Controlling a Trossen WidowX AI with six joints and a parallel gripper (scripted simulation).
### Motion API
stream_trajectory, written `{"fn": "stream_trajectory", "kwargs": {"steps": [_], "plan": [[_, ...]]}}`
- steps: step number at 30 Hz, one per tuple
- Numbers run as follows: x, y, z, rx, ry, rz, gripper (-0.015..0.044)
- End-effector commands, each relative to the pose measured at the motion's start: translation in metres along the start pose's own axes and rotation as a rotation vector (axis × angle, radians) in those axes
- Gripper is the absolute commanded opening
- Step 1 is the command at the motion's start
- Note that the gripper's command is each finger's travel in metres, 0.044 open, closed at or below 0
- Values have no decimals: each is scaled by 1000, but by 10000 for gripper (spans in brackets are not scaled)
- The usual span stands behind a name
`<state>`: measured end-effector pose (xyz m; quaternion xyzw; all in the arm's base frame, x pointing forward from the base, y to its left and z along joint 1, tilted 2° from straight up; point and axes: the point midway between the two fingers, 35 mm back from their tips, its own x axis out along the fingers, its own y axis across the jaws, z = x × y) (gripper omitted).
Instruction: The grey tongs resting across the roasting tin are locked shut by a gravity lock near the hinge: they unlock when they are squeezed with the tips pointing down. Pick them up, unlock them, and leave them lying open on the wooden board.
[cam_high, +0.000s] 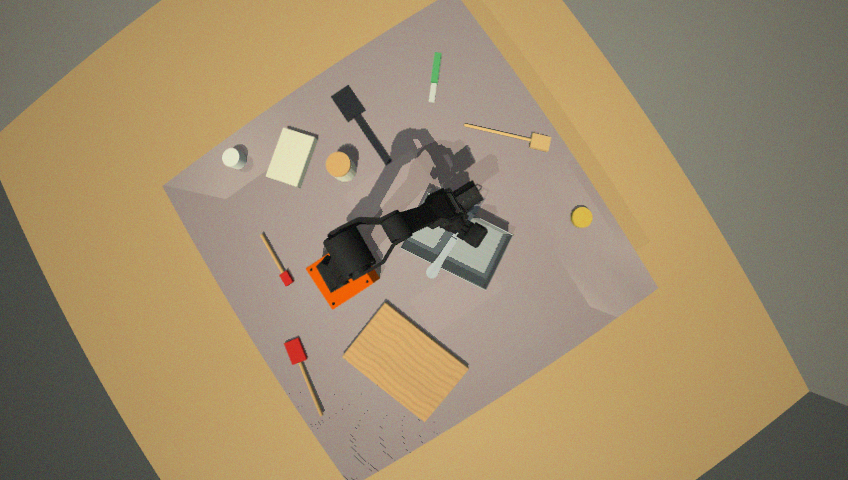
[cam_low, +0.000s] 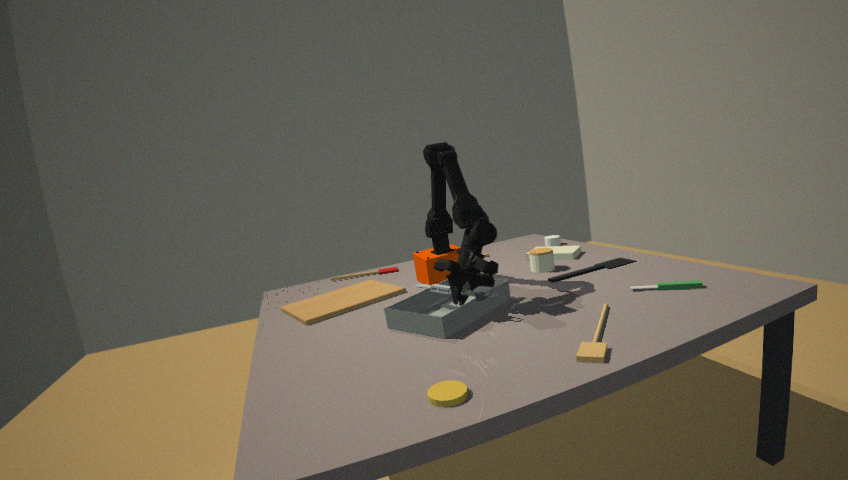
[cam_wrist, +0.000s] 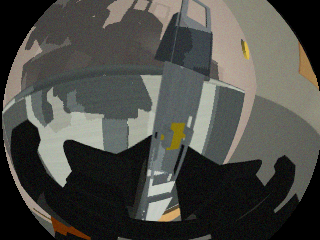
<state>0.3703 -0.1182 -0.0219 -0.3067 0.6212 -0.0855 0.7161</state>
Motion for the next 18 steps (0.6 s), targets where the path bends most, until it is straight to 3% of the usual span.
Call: {"fn": "stream_trajectory", "kwargs": {"steps": [1,4,10,18], "plan": [[0,0,0,0,0,-1,-69],[-7,-5,1,0,0,0,-148],[-63,-38,1,-5,2,4,-150],[-66,-39,1,-5,3,4,-150]]}}
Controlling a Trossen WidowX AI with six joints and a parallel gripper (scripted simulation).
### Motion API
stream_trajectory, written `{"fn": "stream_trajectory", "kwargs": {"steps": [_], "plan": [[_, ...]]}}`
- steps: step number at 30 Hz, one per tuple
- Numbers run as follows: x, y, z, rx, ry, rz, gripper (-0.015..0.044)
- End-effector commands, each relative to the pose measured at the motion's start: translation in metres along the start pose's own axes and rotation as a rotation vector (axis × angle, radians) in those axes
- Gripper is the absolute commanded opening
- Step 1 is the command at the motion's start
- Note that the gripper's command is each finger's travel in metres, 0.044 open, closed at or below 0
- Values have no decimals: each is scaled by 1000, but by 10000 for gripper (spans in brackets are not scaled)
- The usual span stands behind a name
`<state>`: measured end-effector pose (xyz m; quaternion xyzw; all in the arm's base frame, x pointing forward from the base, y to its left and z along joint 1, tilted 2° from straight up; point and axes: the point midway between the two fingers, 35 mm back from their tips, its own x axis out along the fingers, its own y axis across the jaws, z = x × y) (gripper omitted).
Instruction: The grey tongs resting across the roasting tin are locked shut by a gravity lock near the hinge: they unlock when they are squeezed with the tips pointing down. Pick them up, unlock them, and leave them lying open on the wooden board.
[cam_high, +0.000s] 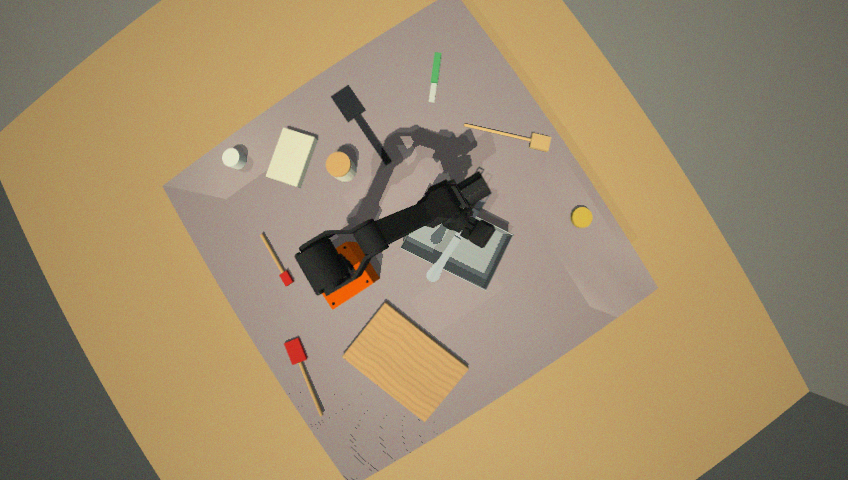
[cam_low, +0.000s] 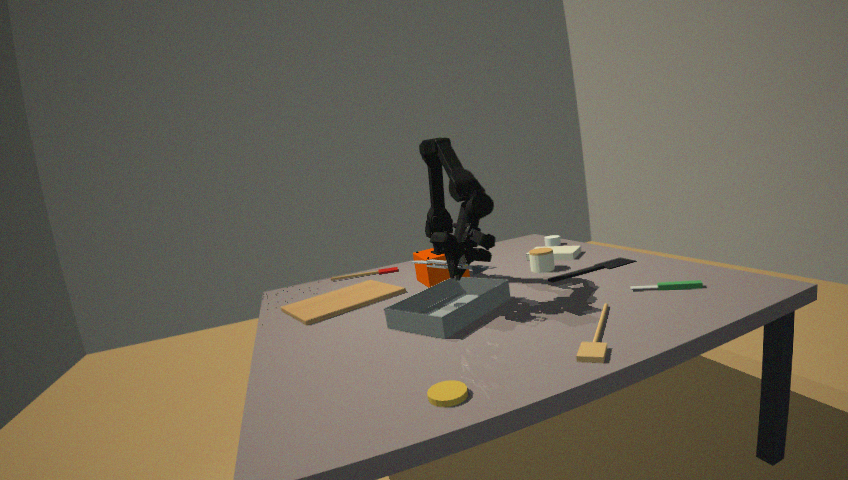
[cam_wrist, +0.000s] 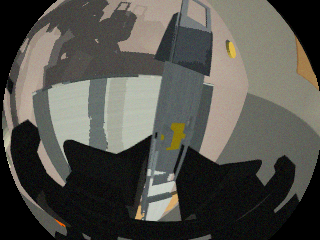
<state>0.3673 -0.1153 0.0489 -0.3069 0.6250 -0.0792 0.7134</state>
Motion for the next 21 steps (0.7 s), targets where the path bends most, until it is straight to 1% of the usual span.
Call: {"fn": "stream_trajectory", "kwargs": {"steps": [1,6,9,21], "plan": [[-5,-3,0,5,-2,-7,-150],[-5,-3,0,5,-2,-3,-150],[-4,-3,1,0,0,30,-150],[-2,4,5,-13,5,308,-150]]}}
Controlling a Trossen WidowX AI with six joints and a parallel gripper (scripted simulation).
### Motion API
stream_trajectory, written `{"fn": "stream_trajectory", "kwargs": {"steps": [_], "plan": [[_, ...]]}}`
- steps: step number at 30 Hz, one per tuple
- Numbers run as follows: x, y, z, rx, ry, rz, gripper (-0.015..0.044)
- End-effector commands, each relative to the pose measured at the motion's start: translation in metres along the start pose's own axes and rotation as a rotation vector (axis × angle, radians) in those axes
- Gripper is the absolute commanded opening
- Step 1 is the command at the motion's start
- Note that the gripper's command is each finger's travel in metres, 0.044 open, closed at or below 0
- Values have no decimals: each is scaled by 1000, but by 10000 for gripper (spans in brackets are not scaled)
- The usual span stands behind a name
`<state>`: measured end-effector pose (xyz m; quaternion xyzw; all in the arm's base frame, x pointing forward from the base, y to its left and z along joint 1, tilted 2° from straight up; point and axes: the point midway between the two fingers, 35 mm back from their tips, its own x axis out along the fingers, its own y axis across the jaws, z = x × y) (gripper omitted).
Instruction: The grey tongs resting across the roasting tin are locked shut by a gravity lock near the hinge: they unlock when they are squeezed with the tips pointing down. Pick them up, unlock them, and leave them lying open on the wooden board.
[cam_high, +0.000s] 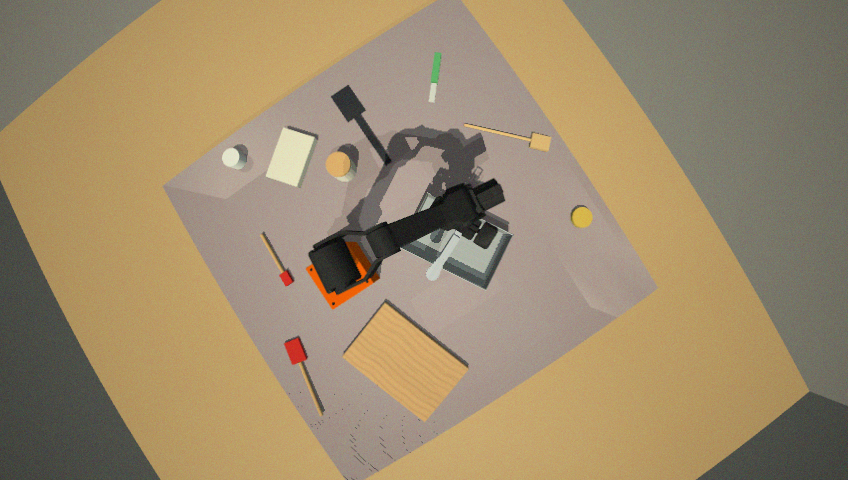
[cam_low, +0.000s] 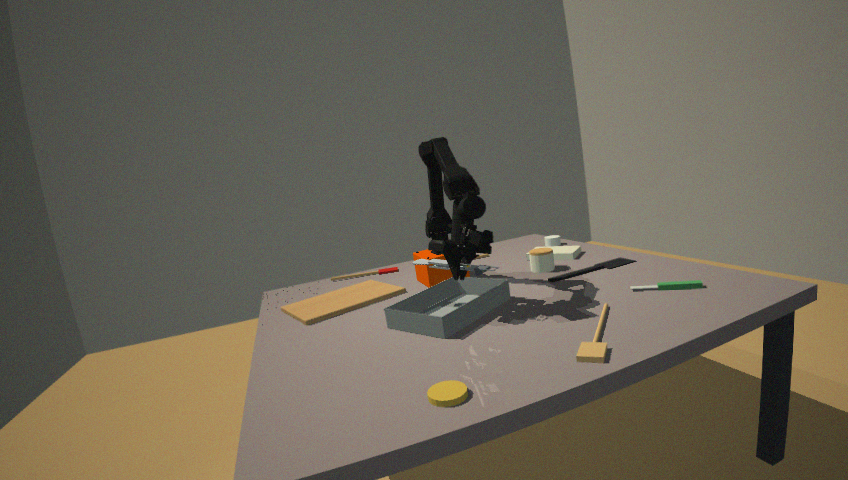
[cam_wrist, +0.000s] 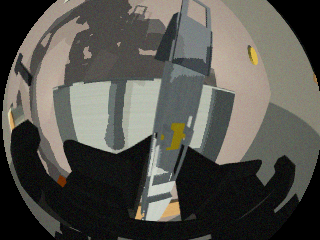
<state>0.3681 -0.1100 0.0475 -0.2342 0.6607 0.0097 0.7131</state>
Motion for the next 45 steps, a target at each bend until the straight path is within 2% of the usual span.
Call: {"fn": "stream_trajectory", "kwargs": {"steps": [1,9,21,31,45], "plan": [[-1,0,3,0,-4,92,-150],[-5,3,4,14,-15,268,-150],[-4,-3,-3,43,-6,265,-150],[-4,-40,-36,167,9,265,-150],[-8,-98,-107,445,51,260,-150]]}}
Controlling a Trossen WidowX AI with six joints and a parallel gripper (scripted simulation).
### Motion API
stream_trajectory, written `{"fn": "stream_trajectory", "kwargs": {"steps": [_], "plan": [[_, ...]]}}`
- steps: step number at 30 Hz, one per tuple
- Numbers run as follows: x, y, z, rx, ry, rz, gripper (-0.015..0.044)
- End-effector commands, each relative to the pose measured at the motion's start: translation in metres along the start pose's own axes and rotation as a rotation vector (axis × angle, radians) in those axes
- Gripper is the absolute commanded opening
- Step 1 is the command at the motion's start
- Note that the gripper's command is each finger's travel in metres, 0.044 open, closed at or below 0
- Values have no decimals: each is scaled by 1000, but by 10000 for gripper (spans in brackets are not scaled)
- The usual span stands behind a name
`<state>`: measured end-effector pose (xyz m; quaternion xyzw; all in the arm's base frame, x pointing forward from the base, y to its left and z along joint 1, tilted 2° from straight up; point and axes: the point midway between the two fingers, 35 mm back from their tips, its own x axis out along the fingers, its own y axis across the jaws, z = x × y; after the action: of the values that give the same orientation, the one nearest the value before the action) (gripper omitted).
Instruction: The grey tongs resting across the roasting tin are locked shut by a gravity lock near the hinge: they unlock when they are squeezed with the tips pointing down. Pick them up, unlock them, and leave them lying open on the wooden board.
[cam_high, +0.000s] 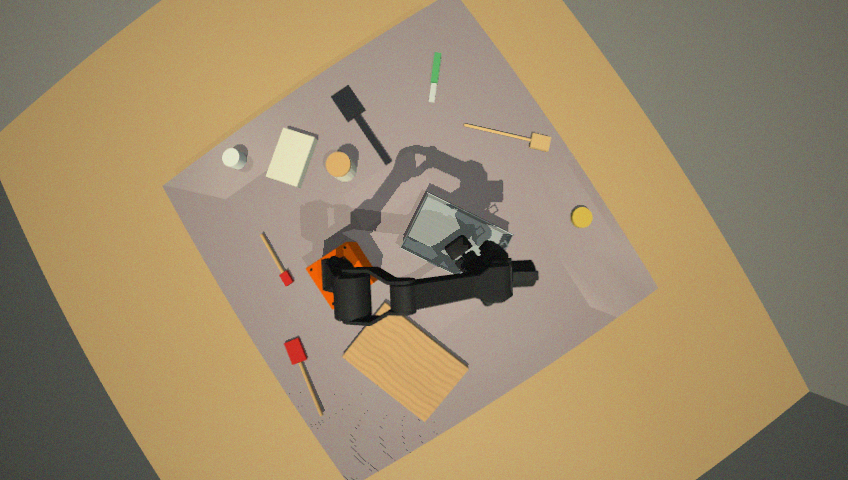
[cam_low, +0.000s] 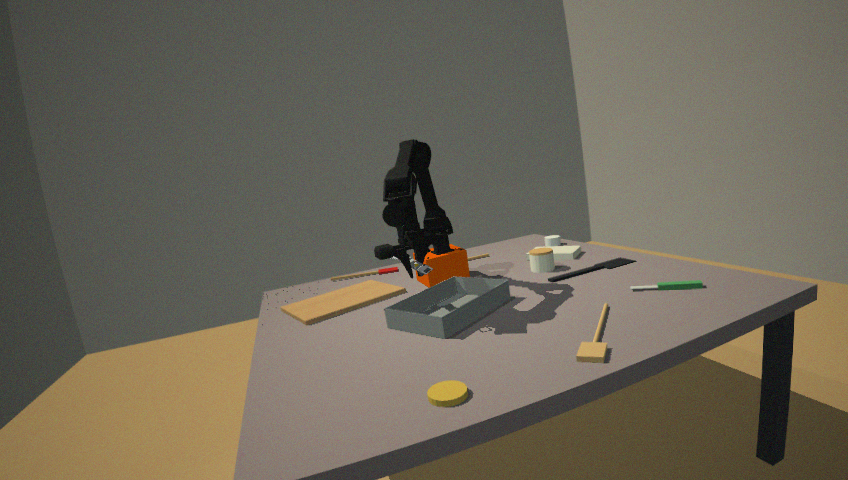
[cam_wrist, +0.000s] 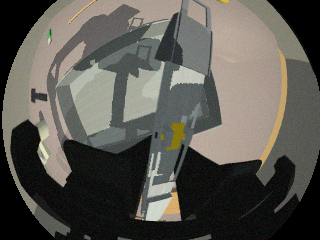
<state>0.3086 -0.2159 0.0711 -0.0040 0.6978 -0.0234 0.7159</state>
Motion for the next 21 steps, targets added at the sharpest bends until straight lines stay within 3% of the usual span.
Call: {"fn": "stream_trajectory", "kwargs": {"steps": [1,21], "plan": [[-14,-22,-13,85,-21,-12,-150],[-41,-100,-100,460,-17,-16,-150]]}}
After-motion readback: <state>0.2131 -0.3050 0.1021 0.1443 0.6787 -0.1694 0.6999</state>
